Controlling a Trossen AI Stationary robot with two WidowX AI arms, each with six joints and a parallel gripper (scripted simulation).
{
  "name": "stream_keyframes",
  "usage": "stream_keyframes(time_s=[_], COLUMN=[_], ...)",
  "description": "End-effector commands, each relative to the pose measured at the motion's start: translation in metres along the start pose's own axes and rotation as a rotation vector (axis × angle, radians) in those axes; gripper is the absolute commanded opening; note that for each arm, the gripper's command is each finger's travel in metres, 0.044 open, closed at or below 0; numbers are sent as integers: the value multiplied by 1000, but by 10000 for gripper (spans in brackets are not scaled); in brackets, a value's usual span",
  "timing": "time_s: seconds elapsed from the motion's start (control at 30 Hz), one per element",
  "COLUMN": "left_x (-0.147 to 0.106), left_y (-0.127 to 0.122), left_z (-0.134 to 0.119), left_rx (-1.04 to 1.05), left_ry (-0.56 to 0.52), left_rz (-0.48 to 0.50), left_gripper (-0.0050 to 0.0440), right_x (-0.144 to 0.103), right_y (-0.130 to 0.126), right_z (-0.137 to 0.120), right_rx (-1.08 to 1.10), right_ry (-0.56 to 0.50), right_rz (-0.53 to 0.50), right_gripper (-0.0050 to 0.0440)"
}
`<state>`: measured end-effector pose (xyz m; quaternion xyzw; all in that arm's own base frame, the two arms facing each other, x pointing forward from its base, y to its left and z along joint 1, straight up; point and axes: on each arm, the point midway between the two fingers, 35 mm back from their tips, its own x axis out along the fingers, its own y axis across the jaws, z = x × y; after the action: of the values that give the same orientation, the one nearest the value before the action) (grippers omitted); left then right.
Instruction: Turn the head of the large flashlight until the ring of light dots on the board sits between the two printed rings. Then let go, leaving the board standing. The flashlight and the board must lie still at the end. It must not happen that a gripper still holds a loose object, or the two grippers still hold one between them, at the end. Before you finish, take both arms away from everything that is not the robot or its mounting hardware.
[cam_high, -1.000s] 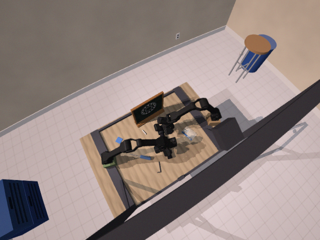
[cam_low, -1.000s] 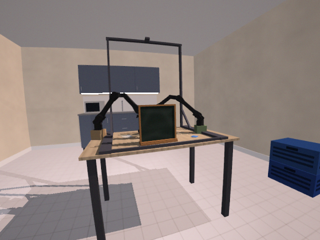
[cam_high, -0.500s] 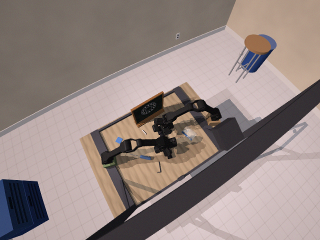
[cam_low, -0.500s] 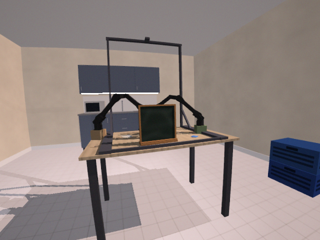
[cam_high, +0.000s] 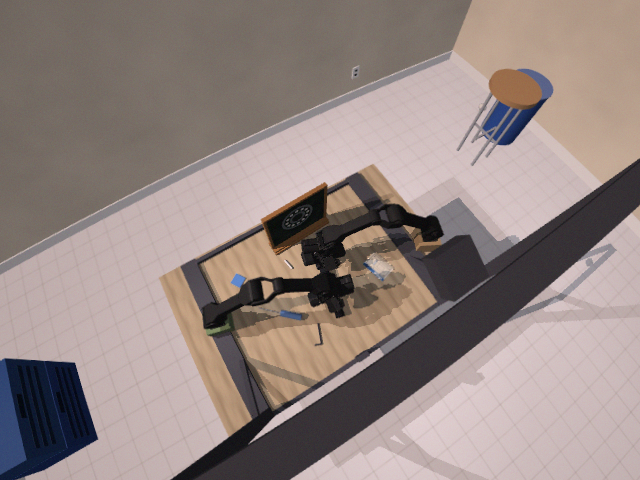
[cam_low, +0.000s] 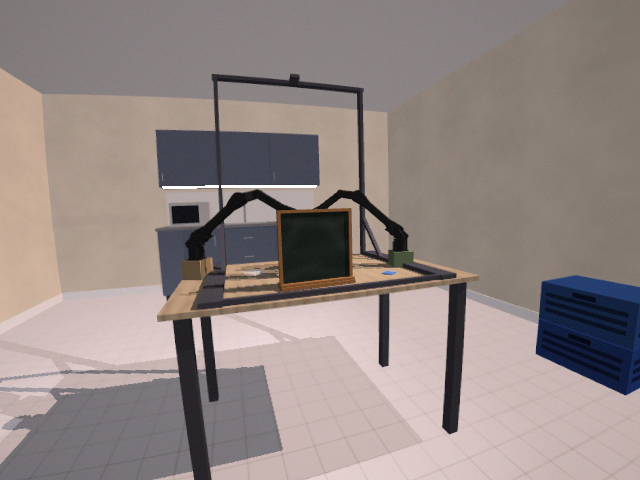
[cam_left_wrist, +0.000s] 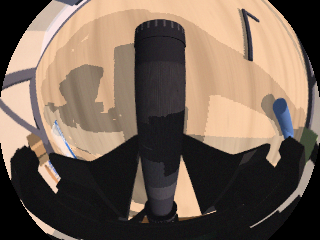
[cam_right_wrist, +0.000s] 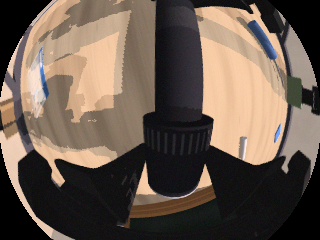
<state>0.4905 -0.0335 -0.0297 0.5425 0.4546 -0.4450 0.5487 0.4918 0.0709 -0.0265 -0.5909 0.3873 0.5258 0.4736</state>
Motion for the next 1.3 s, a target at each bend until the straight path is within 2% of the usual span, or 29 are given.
stream_keyframes(time_s=[0.0,0.1,0.13,0.7,1.07,1.27], left_x=[-18,-18,-18,-18,-18,-18], left_y=[12,12,12,12,12,12], left_z=[0,0,0,0,0,0], left_rx=[-1,-1,-1,-1,-1,-1], left_ry=[-3,-3,-3,-3,-3,-3], left_rz=[45,45,45,45,45,45], left_gripper=[130,130,130,130,130,130], right_x=[-9,-9,-12,-12,-52,-65], right_y=[-4,-6,-8,-8,-10,-10], right_z=[-1,-1,-1,-1,-1,-1], right_rx=[0,0,5,5,5,5], right_ry=[7,8,6,6,7,7], right_rz=[-8,47,4,4,-2,-3], right_gripper=[226,226,440,440,440,440])
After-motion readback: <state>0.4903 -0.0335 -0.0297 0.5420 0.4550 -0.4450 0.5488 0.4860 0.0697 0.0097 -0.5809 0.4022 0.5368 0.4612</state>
